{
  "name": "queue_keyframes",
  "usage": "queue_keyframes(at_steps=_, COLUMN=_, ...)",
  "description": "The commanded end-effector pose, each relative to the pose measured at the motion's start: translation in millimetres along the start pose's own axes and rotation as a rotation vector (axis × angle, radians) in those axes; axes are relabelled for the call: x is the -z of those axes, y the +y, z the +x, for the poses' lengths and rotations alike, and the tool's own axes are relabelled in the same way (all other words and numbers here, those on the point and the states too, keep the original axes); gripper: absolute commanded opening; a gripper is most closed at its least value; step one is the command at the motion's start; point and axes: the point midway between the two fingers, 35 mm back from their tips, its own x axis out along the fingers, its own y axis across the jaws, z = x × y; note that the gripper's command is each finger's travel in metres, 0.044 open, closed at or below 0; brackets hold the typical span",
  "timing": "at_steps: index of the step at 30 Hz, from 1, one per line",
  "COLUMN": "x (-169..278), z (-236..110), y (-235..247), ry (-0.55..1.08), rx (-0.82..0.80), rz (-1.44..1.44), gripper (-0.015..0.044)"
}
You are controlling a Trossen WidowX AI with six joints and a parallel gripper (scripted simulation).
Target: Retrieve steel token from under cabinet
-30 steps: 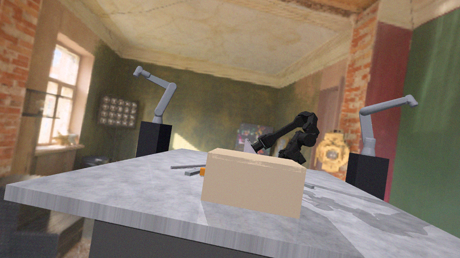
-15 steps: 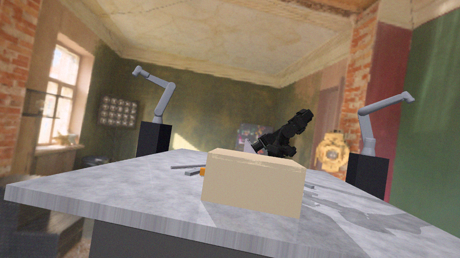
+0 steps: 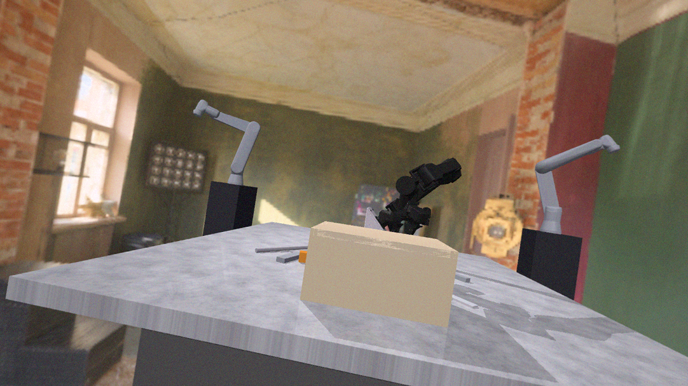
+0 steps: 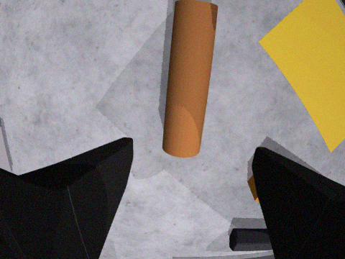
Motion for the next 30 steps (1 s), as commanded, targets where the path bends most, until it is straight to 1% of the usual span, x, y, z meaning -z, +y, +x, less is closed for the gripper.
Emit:
queue_keyframes(at_steps=1, x=3, z=3, y=1, ry=-0.006, rx=-0.021, rz=0.033, gripper=0.0270)
queue_keyframes(at_steps=6, x=3, z=7, y=1, ry=-0.006, rx=-0.021, rz=0.033, gripper=0.0270)
queue_keyframes(at_steps=12, x=3, z=41, y=1, ry=-0.007, rx=-0.022, rz=0.033, gripper=0.0270)
queue_keyframes(at_steps=24, x=3, z=44, y=2, ry=-0.007, rx=-0.022, rz=0.033, gripper=0.0270)
queue_keyframes(at_steps=30, x=3, z=52, y=2, ry=-0.007, rx=-0.022, rz=0.033, gripper=0.0270)
